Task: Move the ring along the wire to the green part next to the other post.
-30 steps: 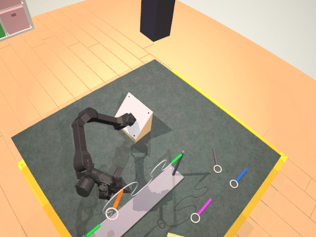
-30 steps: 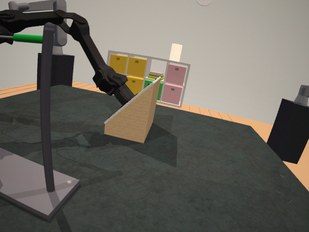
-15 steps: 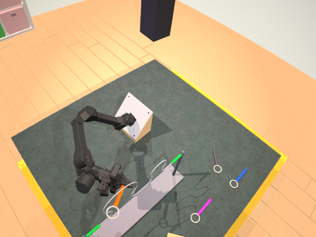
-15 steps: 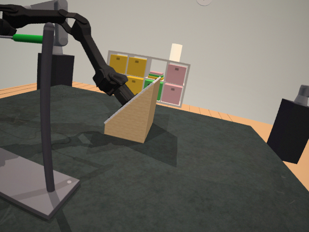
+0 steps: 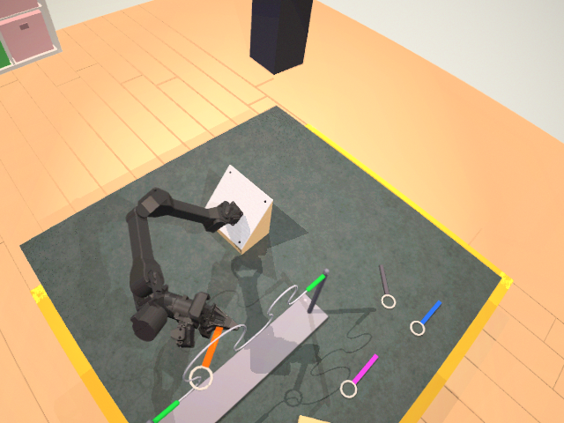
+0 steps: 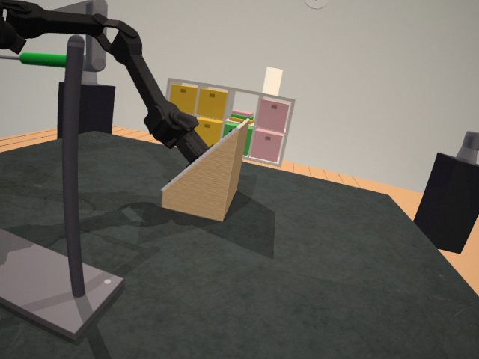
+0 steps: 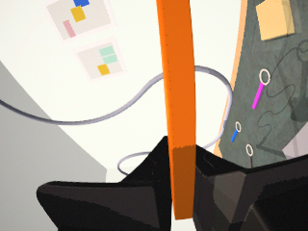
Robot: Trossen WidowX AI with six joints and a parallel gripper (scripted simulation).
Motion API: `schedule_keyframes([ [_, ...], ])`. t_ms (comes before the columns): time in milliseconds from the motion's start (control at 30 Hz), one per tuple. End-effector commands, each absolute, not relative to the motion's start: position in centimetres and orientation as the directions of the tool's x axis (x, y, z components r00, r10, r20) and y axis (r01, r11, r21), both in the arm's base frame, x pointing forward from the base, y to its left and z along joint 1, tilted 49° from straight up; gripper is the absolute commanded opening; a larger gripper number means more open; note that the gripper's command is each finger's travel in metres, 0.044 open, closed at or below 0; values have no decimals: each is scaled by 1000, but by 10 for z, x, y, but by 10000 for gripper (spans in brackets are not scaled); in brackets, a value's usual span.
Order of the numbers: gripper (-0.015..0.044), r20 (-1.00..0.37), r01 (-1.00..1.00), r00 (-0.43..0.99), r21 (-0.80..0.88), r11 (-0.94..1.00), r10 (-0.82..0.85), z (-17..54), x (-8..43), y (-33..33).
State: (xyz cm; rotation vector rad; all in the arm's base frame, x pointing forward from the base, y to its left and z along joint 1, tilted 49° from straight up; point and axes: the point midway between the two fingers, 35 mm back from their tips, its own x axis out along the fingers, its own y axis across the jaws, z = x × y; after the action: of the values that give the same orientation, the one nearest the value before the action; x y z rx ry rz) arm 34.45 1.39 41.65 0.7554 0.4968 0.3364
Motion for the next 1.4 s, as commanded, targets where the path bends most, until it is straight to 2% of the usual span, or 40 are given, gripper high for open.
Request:
schedule_keyframes([
  [0,-150,-279,-122,830,755,645,484,427,342,21],
  [700,-150,-189,-94,815,890,446,548,460,338,42],
  [1033,-150,-112,-75,855,939,334,506,479,346,55],
  [1367,-150,-101,-66,854,952,299,511,492,345,58],
])
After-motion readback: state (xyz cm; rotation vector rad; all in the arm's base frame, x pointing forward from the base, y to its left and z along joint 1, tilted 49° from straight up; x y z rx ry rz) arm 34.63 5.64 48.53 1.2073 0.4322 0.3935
